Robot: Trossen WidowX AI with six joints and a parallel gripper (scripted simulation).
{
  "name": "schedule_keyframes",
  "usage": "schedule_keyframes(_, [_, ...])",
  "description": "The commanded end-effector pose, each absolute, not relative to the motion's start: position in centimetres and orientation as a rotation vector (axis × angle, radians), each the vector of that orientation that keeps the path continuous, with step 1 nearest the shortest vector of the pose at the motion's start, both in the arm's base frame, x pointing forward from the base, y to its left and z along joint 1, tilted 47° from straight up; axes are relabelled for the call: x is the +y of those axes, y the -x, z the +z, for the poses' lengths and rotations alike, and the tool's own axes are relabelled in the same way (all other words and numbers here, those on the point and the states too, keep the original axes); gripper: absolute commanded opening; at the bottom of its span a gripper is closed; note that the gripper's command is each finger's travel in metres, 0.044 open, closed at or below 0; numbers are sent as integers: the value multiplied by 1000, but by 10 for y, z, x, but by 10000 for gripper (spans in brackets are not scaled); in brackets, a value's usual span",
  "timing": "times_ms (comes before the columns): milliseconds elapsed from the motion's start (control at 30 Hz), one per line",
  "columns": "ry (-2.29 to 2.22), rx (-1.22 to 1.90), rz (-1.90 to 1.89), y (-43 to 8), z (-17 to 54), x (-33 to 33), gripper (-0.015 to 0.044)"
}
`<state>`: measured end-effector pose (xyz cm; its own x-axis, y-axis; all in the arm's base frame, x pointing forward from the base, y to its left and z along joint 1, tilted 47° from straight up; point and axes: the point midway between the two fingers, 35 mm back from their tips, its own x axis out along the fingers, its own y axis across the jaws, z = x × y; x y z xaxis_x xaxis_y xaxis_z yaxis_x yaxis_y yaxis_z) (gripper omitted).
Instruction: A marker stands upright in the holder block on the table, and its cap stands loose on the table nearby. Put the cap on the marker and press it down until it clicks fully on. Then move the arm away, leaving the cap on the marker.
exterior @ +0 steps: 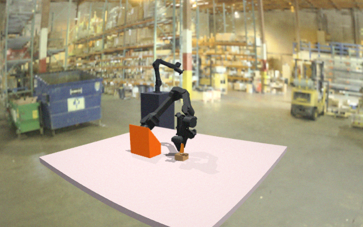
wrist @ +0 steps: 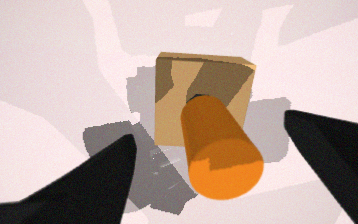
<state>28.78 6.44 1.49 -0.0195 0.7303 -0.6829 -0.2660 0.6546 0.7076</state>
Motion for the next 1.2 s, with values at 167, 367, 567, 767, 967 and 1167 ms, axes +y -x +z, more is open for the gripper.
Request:
schedule_keyframes(167, [-424,1376,829,-289,65,9,440])
schedule_keyframes(367, [-517,1428,752,-290,61,12,361])
schedule_keyframes(567, [-609,1477,672,-290,57,14,204])
schedule_keyframes(767, [-609,1477,672,-290,57,14,46])
schedule_keyframes(967, [-609,1477,672,-290,57,14,0])
schedule_keyframes(1167, [-609,1477,672,-290,56,15,0])
